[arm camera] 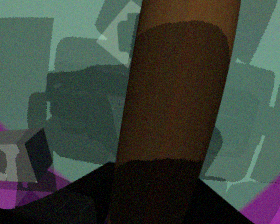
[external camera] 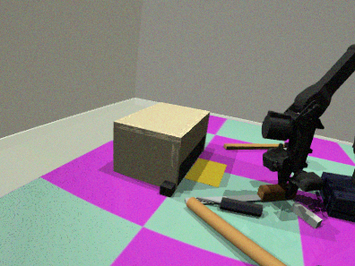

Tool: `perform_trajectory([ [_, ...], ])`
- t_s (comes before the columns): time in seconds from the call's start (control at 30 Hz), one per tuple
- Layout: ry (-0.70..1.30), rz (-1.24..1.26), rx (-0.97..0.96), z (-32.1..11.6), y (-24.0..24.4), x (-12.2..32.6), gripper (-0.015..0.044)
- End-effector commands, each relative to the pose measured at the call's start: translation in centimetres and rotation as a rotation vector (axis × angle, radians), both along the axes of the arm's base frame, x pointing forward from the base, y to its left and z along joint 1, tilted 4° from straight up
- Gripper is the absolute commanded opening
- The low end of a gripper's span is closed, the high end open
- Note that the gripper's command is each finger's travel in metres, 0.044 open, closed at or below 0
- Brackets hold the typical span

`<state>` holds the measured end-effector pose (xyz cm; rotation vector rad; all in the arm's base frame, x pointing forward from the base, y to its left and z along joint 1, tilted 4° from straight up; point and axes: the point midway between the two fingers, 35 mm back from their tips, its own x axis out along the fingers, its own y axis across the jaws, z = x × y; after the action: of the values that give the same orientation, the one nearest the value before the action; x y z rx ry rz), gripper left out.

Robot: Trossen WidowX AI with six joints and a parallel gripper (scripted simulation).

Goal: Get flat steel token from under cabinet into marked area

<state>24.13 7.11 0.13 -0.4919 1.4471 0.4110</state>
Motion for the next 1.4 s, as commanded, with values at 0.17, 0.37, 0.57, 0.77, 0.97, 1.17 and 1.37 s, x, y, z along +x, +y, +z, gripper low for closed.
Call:
perform_trajectory([
  [0.17,0.001,0.019,0.007,0.0,0.5,-0.2,0.0],
  [0.37,0.001,0.019,0.007,0.0,0.6,-0.3,0.0],
  [0.57,0.001,0.019,0.008,0.0,0.7,-0.4,0.0],
  [0.77,0.001,0.014,0.008,0.0,0.7,-0.2,0.0],
  [0.97,0.0,0.002,0.009,0.1,0.7,0.3,0.0],
  [1.17,0.0,0.001,0.009,0.1,0.9,0.5,0.0],
  [1.37,0.0,0.002,0.009,0.1,1.0,0.8,0.0],
])
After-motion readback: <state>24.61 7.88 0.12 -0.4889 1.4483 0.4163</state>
